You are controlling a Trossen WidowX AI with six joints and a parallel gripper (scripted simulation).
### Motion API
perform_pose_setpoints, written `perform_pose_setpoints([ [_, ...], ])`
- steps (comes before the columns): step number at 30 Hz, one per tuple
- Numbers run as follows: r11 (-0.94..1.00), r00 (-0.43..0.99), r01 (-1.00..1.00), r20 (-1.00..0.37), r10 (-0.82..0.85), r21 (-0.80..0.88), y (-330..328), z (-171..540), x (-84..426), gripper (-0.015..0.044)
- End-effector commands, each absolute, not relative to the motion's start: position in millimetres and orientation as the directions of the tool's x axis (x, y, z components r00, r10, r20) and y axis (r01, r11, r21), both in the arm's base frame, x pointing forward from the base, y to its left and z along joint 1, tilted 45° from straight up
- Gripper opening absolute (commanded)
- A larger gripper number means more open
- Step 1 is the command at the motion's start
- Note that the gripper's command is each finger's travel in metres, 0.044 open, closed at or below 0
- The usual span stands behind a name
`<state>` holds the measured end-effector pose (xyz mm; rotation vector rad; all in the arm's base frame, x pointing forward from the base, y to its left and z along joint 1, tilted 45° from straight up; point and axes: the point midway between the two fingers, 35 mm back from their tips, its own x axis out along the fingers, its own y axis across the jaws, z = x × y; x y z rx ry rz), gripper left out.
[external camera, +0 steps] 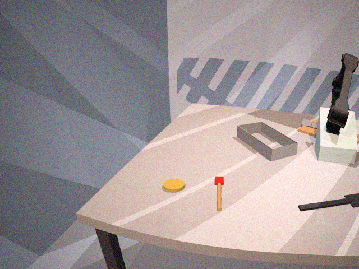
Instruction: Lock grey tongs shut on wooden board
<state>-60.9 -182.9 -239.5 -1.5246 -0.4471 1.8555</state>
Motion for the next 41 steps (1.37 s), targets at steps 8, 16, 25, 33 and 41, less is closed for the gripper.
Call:
perform_pose_setpoints([
  [8, -0.717, -0.090, -0.289, -0.728, 0.680, -0.634, -214.2, -128.2, -158.9, 0.0440],
  [16, -0.713, -0.090, -0.291, -0.724, 0.684, -0.638, -212.9, -100.6, -178.5, 0.0440],
  [25, -0.716, -0.083, -0.308, -0.732, 0.676, -0.626, -243.9, -67.3, -171.4, 0.0440],
  [33, -0.716, -0.083, -0.308, -0.732, 0.676, -0.626, -243.9, -67.3, -171.4, 0.0440],
  [41, -0.716, -0.083, -0.308, -0.732, 0.676, -0.626, -243.9, -67.3, -171.4, 0.0440],
])
